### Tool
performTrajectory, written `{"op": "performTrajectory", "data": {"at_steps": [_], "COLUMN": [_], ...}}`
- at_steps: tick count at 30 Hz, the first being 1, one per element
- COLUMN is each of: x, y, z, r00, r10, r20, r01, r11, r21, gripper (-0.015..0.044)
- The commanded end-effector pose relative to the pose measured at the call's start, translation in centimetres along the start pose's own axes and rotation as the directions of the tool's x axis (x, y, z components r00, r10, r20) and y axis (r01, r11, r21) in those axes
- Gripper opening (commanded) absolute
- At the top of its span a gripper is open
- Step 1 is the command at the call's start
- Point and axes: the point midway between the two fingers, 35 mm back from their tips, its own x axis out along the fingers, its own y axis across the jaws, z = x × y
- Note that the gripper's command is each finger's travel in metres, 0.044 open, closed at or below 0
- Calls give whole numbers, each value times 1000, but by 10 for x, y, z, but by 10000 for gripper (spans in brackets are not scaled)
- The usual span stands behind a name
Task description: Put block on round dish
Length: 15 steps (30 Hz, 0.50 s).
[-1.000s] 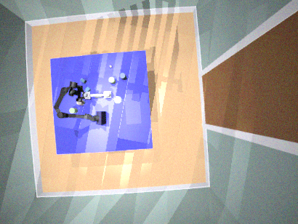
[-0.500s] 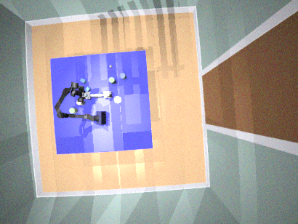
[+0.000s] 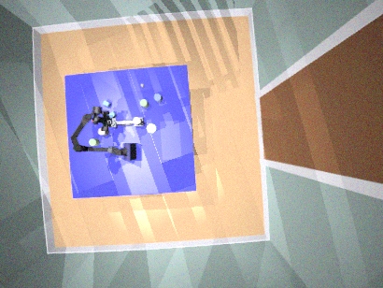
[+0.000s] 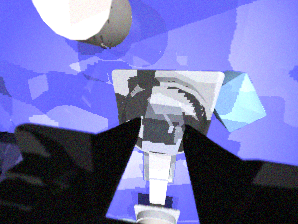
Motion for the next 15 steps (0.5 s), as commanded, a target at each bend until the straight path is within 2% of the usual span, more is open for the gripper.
{"op": "performTrajectory", "data": {"at_steps": [1, 6, 9, 10, 15], "x": [1, 1, -2, -6, -33], "y": [0, 0, 0, -1, -3], "z": [1, 1, 0, 0, -1], "r00": [1000, 1000, 1000, 1000, 1000], "r10": [-1, -1, -2, -4, -15], "r20": [4, 4, 4, 3, -1], "r01": [1, 1, 2, 4, 15], "r11": [1000, 1000, 1000, 1000, 1000], "r21": [4, 4, 5, 5, 11], "gripper": [122, 89, 10, 0, 0]}}
